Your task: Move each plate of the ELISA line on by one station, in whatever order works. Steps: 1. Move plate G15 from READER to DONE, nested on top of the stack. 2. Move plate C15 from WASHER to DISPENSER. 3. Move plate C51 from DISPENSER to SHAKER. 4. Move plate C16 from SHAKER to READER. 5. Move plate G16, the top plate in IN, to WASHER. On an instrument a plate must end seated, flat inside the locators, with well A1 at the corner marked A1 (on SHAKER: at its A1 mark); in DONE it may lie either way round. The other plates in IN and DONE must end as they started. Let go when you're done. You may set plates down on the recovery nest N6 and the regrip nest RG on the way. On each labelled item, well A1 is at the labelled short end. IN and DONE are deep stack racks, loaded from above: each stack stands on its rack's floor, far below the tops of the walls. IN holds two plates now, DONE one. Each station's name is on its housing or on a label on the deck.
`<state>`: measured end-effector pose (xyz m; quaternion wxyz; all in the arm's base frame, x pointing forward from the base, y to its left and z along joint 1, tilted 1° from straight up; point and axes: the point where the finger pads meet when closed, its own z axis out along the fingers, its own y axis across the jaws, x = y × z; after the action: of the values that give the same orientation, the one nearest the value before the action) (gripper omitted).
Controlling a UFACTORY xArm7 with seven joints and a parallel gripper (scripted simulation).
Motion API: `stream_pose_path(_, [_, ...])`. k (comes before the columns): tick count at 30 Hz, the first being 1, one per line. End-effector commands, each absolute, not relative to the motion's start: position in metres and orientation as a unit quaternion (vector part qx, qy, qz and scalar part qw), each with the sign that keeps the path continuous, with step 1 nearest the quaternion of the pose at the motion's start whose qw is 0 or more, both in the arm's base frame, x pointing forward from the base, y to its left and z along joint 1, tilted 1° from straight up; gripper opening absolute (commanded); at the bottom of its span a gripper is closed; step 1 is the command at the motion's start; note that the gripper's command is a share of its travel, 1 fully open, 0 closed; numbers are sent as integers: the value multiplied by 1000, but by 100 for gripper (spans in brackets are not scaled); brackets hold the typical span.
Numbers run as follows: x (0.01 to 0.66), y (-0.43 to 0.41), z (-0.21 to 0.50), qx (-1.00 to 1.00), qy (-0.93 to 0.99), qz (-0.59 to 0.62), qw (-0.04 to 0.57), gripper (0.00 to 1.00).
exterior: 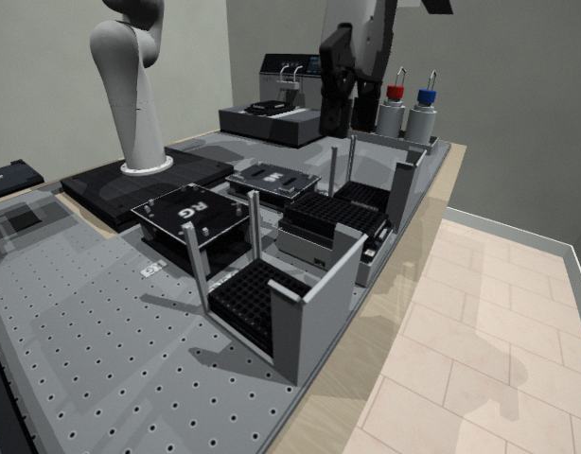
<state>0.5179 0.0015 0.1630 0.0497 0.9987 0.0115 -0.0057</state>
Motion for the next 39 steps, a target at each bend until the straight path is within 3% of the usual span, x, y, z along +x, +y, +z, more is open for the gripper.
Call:
stream_pose_path(1, [519,2,160,999,11,-3,49,100])
stream_pose_path(39, [519,2,114,999,11,-3,49,100])
